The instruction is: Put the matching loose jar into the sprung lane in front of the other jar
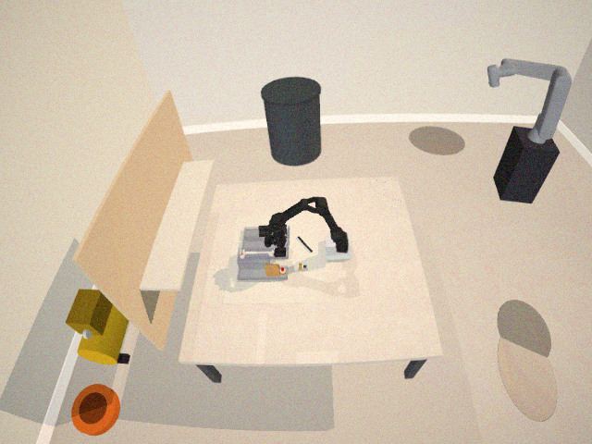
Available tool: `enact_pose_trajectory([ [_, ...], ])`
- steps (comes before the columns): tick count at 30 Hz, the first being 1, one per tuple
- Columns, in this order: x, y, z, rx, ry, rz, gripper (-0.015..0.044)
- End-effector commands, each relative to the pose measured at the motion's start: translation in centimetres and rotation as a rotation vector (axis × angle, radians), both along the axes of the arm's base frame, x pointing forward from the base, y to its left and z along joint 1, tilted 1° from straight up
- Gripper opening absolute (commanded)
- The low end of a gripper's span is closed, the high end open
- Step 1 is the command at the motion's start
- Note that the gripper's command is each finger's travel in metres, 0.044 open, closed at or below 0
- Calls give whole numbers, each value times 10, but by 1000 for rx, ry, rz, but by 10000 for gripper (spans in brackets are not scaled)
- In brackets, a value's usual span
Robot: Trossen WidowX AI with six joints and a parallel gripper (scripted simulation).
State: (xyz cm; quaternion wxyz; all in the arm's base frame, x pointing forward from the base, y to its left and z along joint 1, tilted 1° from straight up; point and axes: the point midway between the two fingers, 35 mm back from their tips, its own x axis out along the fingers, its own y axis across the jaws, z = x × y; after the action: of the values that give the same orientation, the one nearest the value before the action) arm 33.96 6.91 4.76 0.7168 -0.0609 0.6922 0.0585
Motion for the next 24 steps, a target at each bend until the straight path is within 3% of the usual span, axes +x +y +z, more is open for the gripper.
enact_pose_trajectory([
  [1,4,0,-1,0,-17,2,0],
  [24,3,0,-8,0,-17,2,0],
])
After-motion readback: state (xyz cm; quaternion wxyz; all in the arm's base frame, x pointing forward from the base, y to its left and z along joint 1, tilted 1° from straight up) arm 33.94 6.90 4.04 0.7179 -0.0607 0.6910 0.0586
